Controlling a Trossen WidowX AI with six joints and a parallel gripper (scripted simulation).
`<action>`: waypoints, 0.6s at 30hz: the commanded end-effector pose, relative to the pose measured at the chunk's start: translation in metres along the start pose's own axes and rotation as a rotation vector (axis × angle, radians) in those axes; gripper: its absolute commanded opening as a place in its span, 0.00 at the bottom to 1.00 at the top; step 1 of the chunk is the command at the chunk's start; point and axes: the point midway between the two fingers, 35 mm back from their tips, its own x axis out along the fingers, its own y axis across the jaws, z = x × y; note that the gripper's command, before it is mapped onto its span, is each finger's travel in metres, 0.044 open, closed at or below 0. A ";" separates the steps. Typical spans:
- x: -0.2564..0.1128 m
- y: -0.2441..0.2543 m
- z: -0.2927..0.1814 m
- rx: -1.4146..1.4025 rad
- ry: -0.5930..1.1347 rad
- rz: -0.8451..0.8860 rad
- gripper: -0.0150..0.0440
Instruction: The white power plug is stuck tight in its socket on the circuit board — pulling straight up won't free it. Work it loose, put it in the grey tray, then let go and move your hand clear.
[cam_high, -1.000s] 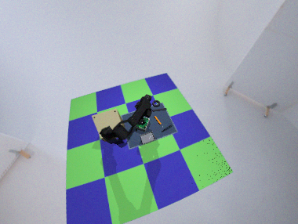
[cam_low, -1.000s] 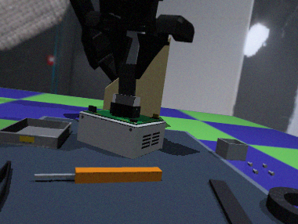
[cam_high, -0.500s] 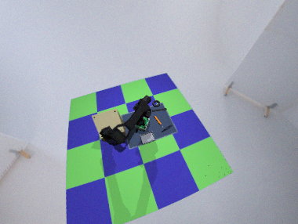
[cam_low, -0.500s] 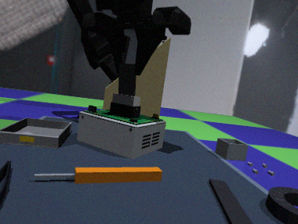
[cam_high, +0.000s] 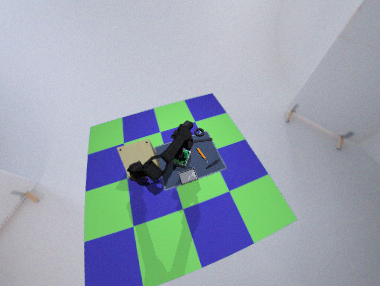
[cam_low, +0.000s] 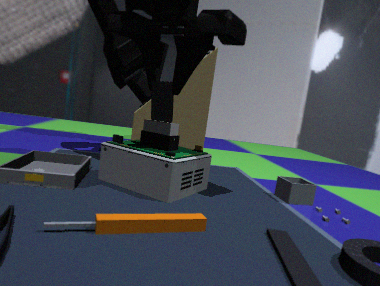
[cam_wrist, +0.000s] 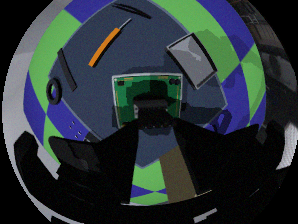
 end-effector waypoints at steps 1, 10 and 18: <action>-0.024 0.001 -0.002 -0.020 -0.017 0.021 0.25; -0.005 0.001 -0.002 -0.019 -0.018 0.020 0.25; 0.007 0.001 -0.001 -0.019 -0.018 0.020 0.43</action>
